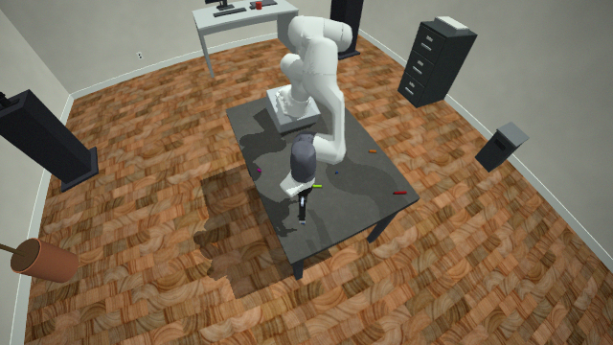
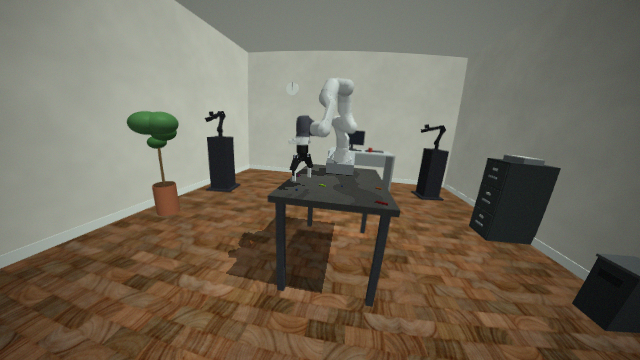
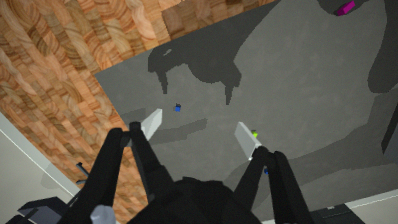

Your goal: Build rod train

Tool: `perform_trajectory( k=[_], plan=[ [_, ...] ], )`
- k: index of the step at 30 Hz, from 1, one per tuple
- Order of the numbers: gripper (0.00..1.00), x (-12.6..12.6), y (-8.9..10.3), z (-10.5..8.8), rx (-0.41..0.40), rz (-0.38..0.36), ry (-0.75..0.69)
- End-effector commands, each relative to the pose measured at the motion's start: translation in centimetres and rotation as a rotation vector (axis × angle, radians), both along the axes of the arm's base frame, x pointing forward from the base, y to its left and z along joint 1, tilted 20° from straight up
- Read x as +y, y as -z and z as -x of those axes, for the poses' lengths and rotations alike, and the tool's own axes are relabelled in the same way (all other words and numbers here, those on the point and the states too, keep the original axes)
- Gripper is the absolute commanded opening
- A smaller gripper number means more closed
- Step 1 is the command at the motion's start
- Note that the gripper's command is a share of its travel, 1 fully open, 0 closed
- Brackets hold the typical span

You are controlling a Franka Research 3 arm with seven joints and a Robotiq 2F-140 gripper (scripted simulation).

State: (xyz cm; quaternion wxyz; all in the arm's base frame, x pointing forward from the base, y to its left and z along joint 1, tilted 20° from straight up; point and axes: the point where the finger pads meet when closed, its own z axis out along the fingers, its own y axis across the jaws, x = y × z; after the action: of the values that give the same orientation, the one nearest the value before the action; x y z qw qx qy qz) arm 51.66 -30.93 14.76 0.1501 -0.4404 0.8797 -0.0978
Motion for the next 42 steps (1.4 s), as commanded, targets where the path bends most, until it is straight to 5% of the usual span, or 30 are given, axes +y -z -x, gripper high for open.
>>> perform_trajectory(
  k=[1,42],
  plan=[
    [1.0,0.2,-0.1,-0.1,0.009,-0.041,0.162],
    [1.0,3.7,-0.3,-1.0,-0.022,-0.242,0.711]
  ],
)
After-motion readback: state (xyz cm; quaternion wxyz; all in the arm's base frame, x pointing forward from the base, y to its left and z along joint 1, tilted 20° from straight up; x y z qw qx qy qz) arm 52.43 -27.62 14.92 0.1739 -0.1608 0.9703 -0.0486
